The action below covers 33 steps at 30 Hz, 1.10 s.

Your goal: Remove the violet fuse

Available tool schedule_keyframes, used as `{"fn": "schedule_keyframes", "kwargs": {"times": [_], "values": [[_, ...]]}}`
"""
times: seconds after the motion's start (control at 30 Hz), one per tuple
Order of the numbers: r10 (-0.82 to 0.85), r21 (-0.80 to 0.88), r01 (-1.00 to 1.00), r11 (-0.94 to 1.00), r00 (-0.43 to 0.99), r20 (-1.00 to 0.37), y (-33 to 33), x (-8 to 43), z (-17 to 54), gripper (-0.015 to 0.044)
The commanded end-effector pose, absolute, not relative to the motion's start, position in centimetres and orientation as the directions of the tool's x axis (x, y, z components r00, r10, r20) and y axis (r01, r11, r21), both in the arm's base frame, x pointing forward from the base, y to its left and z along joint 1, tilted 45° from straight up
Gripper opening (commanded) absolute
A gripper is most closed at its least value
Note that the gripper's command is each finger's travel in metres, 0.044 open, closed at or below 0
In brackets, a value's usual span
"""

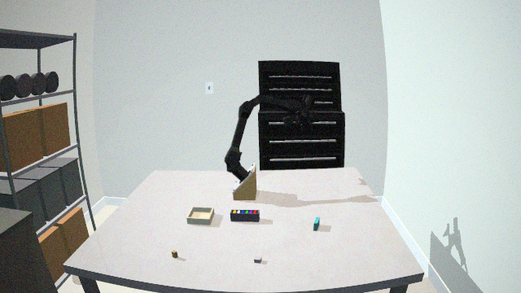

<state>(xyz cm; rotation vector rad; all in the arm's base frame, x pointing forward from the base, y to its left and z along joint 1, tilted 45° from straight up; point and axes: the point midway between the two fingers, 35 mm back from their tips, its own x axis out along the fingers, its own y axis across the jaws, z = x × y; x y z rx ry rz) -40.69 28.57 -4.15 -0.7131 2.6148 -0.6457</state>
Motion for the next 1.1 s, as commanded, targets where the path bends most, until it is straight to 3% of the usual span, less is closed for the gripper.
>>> {"fn": "schedule_keyframes", "kwargs": {"times": [0.0,0.2,0.4,0.73,1.07], "values": [[-0.54,-0.506,-0.378,0.775,-0.813,-0.218,28.8,-40.5,-4.2,0.0374],[-0.333,-0.362,-0.18,0.915,-0.844,-0.421,35.2,-33.6,-6.1,0.0216],[-0.131,-0.198,-0.005,0.98,-0.767,-0.629,40.1,-23.9,-8.0,0.006],[0.029,-0.027,0.114,0.993,-0.463,-0.886,41.5,-5.4,-9.6,0.006],[-0.081,-0.092,0.092,0.991,-0.117,-0.99,34.5,11.7,-9.0,0.006]]}}
